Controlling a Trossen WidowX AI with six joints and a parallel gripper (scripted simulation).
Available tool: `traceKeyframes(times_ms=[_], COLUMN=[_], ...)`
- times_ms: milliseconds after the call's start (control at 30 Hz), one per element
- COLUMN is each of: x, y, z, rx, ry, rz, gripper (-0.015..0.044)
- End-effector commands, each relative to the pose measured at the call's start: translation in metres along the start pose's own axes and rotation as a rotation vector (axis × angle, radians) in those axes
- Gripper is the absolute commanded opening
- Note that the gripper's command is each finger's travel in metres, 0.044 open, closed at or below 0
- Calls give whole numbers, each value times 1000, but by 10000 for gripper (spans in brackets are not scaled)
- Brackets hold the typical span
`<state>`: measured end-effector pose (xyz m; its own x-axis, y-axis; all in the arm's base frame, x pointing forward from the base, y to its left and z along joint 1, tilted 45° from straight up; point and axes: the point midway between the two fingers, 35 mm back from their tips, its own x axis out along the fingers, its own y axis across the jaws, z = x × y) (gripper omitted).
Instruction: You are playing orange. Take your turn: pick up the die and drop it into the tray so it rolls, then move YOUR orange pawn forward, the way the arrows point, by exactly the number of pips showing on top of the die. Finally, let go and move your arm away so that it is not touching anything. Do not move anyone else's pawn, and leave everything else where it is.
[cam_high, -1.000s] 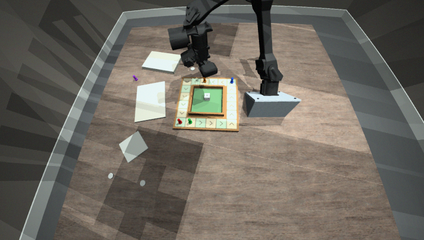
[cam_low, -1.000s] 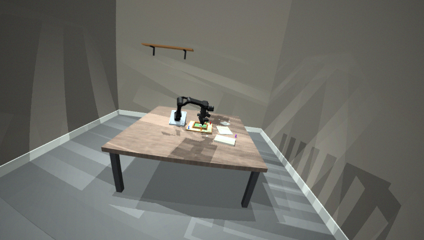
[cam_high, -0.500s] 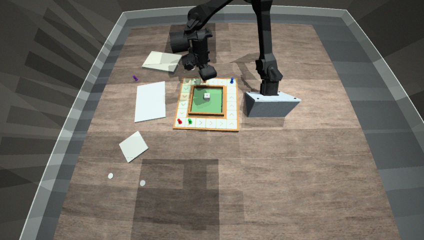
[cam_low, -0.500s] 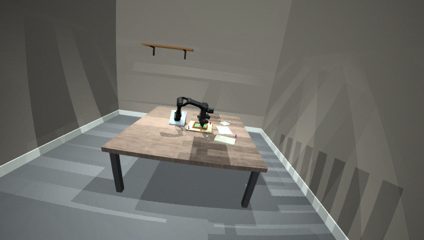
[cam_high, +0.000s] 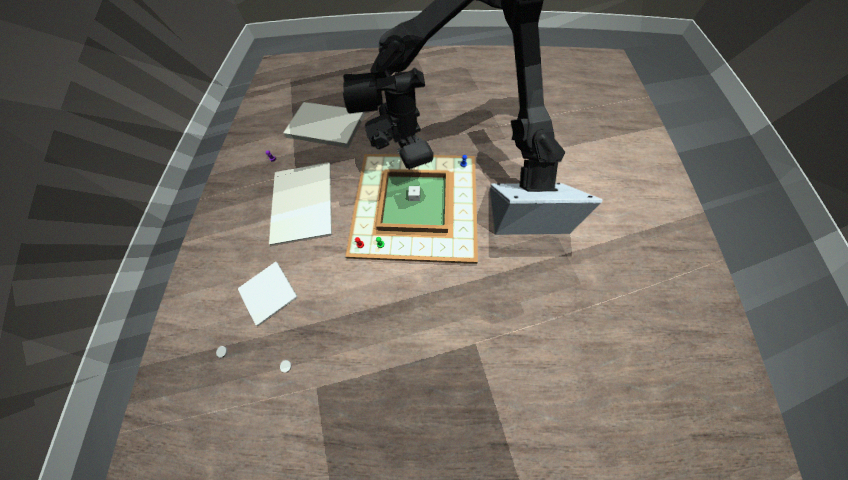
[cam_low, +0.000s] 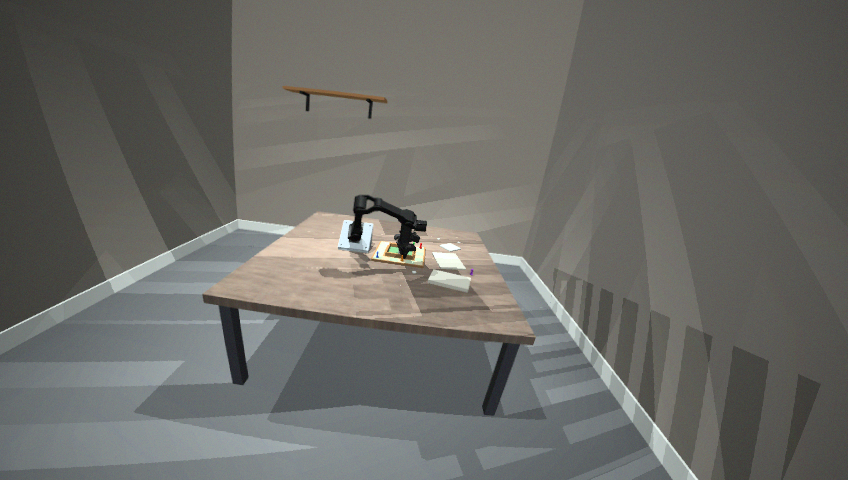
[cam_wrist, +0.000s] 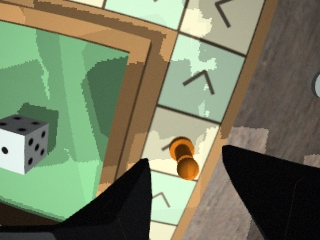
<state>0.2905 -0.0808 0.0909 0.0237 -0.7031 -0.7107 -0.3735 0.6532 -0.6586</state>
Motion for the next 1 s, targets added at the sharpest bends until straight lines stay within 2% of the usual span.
traceKeyframes(times_ms=[0,200,400,600,733,967], x=[8,14,14,14,14,-20], y=[1,0,0,0,0,2], z=[-2,-3,-3,-3,-3,5], rx=[-9,-8,-8,-8,-8,-10], ry=[8,9,9,9,8,3], rz=[-1,-2,-2,-2,-2,8], gripper=[200,200,43,3,0,0])
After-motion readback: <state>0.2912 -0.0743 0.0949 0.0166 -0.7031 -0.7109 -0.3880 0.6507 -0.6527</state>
